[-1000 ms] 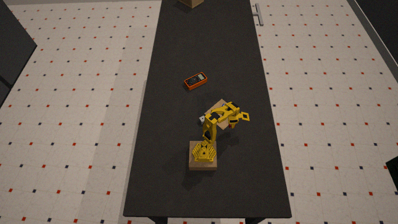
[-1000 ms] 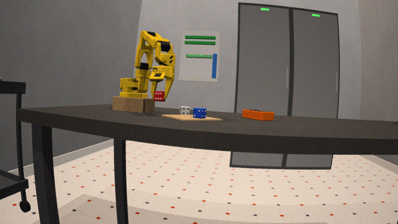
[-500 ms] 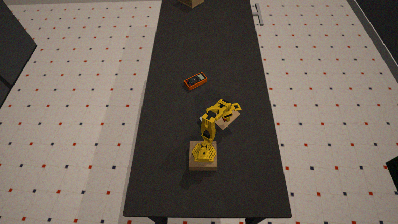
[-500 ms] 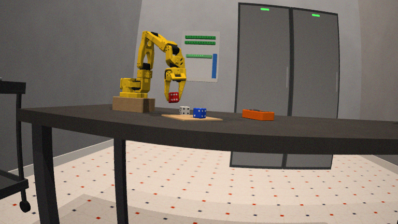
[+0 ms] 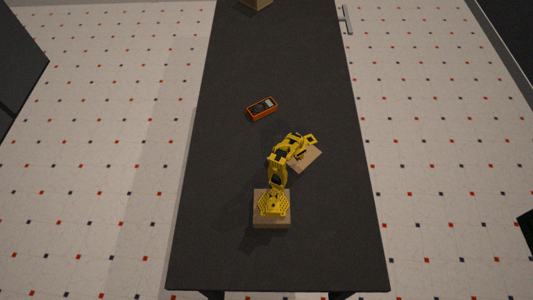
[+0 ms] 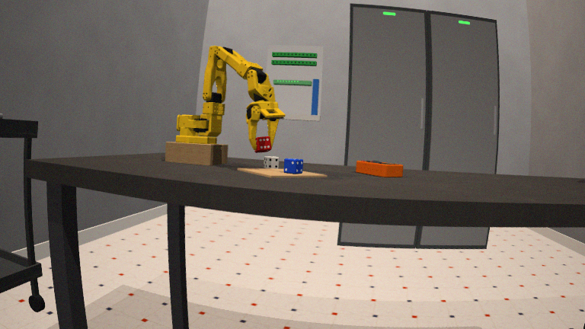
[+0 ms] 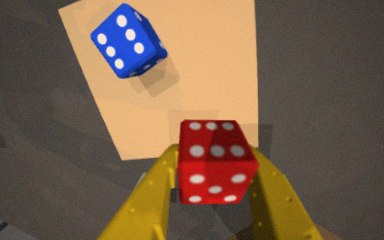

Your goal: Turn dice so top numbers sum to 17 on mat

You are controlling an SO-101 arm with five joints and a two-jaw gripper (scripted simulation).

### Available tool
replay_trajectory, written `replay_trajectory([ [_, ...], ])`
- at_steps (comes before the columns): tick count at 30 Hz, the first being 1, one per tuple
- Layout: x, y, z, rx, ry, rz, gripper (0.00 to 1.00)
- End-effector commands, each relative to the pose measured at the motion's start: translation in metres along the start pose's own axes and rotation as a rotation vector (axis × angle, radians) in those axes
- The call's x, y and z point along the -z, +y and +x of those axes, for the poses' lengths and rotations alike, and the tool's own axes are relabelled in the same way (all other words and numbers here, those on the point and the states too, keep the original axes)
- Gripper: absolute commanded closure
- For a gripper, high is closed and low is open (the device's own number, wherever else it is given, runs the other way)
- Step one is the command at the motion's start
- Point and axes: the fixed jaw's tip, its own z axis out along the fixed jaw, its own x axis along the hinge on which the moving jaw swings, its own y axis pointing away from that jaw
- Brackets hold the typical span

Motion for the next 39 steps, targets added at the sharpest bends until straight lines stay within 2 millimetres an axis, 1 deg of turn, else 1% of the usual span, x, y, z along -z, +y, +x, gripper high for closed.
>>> replay_trajectory([
  [1, 0.001, 0.019, 0.009, 0.143, -0.054, -0.063, 1.00],
  [2, 0.001, 0.024, 0.012, 0.182, -0.066, -0.079, 1.00],
  [4, 0.001, 0.024, 0.012, 0.182, -0.066, -0.079, 1.00],
  [9, 0.002, 0.046, 0.028, 0.362, -0.124, -0.156, 1.00],
  [13, 0.004, 0.057, 0.038, 0.455, -0.153, -0.199, 1.00],
  [16, 0.004, 0.060, 0.041, 0.484, -0.163, -0.213, 1.00],
  [24, 0.004, 0.061, 0.042, 0.495, -0.167, -0.218, 1.00],
  [28, 0.003, 0.067, 0.047, 0.541, -0.187, -0.244, 1.00],
  [32, 0.002, 0.079, 0.059, 0.643, -0.232, -0.305, 1.00],
  [36, 0.003, 0.093, 0.078, 0.778, -0.294, -0.392, 1.00],
  [38, 0.003, 0.093, 0.078, 0.778, -0.294, -0.392, 1.00],
  [39, 0.004, 0.097, 0.083, 0.813, -0.310, -0.416, 1.00],
])
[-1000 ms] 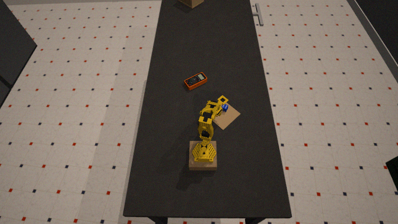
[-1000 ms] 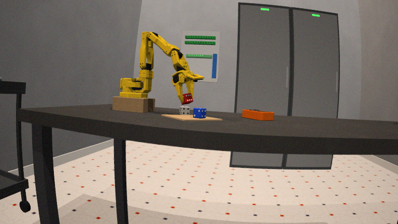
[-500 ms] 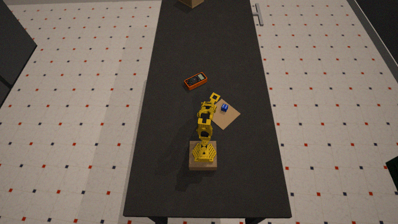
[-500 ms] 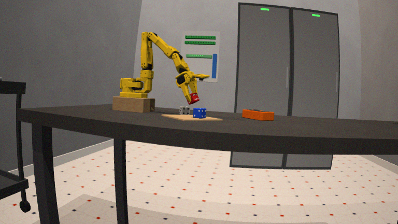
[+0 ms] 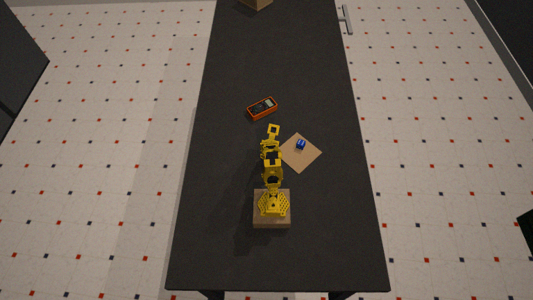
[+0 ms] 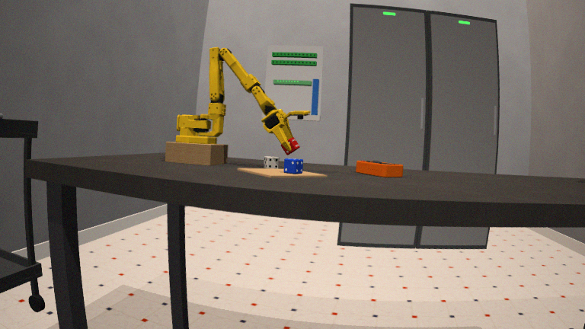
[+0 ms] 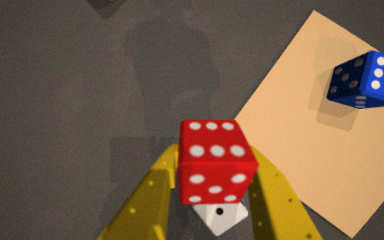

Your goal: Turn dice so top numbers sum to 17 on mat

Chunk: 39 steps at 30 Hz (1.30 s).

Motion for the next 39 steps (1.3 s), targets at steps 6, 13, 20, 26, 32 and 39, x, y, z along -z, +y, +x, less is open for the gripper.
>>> replay_trajectory([
  [6, 0.001, 0.041, 0.011, 0.237, -0.145, -0.158, 1.00],
  [13, 0.004, 0.052, 0.016, 0.300, -0.183, -0.202, 1.00],
  [20, 0.003, 0.054, 0.016, 0.308, -0.188, -0.209, 1.00],
  [26, 0.002, 0.073, 0.023, 0.386, -0.240, -0.280, 1.00],
  [32, 0.005, 0.100, 0.037, 0.496, -0.320, -0.393, 1.00],
  [39, 0.014, 0.127, 0.058, 0.611, -0.414, -0.531, 1.00],
])
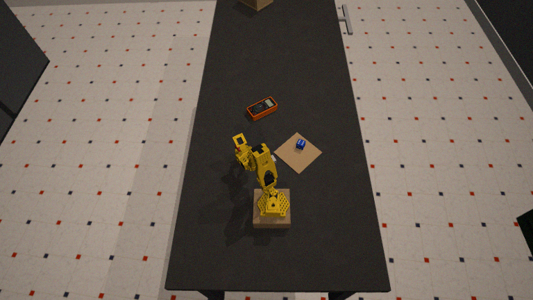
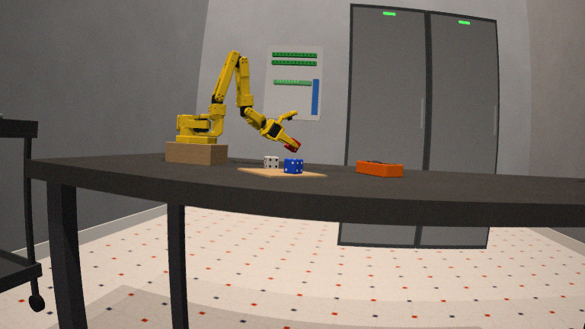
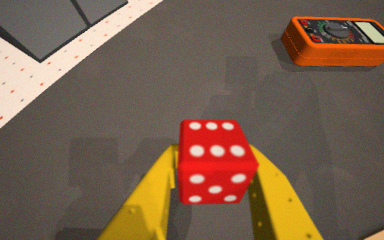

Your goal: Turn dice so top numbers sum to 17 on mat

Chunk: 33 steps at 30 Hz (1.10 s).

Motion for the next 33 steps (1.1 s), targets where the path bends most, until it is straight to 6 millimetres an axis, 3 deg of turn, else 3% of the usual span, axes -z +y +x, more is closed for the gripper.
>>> replay_trajectory([
  [1, 0.000, 0.022, 0.003, 0.070, -0.089, -0.081, 1.00],
  [7, 0.002, 0.034, 0.004, 0.107, -0.128, -0.128, 1.00],
  [33, 0.003, 0.039, 0.004, 0.129, -0.134, -0.144, 1.00],
])
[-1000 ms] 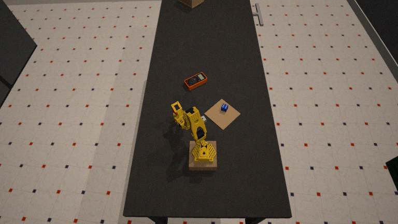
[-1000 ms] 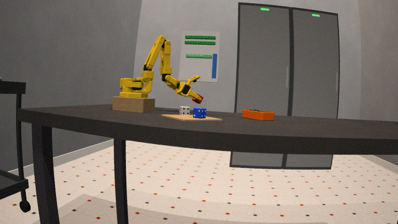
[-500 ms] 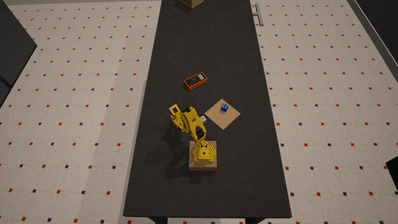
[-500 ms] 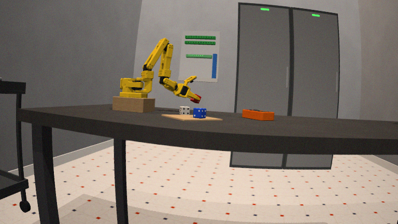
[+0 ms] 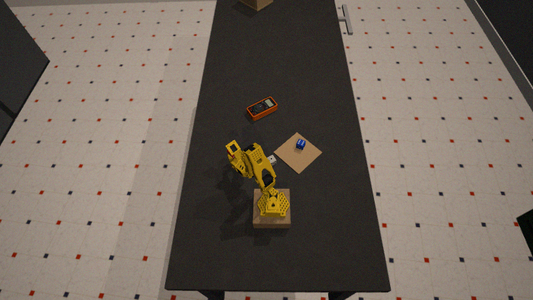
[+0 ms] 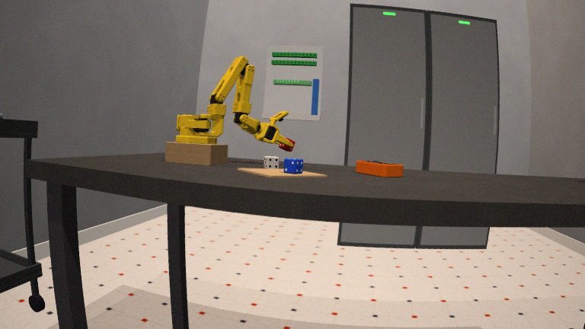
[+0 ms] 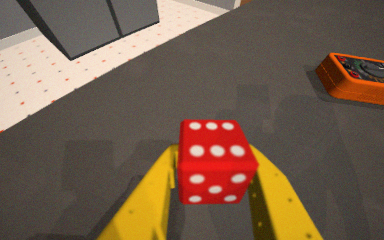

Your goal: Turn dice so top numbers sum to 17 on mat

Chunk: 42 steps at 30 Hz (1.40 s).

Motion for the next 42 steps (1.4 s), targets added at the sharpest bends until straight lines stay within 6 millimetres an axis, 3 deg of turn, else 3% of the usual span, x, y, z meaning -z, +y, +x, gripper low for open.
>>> replay_trajectory([
  [1, -0.001, 0.003, -0.001, 0.013, -0.010, -0.011, 1.00],
  [42, -0.005, 0.003, 0.010, 0.013, -0.010, -0.011, 1.00],
])
